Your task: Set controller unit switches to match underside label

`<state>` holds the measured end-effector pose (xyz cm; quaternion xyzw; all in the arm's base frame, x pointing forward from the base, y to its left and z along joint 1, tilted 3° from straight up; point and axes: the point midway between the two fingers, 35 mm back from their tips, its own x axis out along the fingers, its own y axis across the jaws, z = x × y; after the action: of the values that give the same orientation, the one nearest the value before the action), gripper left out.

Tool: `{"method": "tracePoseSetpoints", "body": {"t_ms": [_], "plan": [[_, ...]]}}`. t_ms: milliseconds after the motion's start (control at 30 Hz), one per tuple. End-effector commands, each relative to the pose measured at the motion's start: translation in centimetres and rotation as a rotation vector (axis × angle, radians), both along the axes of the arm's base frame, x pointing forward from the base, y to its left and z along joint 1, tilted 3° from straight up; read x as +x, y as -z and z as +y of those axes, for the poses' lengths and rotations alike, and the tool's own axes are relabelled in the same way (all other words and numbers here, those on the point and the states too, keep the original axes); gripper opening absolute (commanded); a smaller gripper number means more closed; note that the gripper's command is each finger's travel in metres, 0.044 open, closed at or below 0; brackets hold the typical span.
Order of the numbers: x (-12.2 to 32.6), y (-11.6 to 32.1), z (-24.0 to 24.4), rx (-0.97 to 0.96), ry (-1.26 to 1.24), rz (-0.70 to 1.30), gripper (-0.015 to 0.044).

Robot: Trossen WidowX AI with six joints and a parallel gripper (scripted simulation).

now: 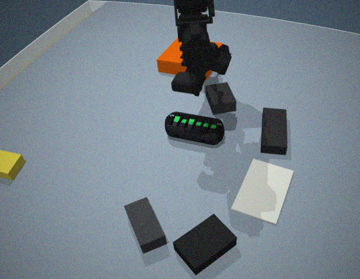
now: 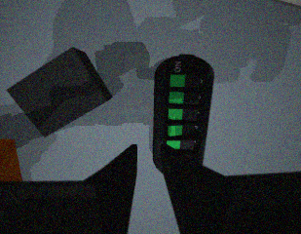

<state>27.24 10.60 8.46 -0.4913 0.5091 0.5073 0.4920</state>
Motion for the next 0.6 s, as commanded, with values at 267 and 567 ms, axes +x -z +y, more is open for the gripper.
{"method": "tracePoseSetpoints", "body": {"t_ms": [267,567], "plan": [[0.0,0.0,0.0,0.000,0.000,0.000,0.0394],[2.6,0.2,1.2,-0.001,-0.001,0.058,0.0309]]}}
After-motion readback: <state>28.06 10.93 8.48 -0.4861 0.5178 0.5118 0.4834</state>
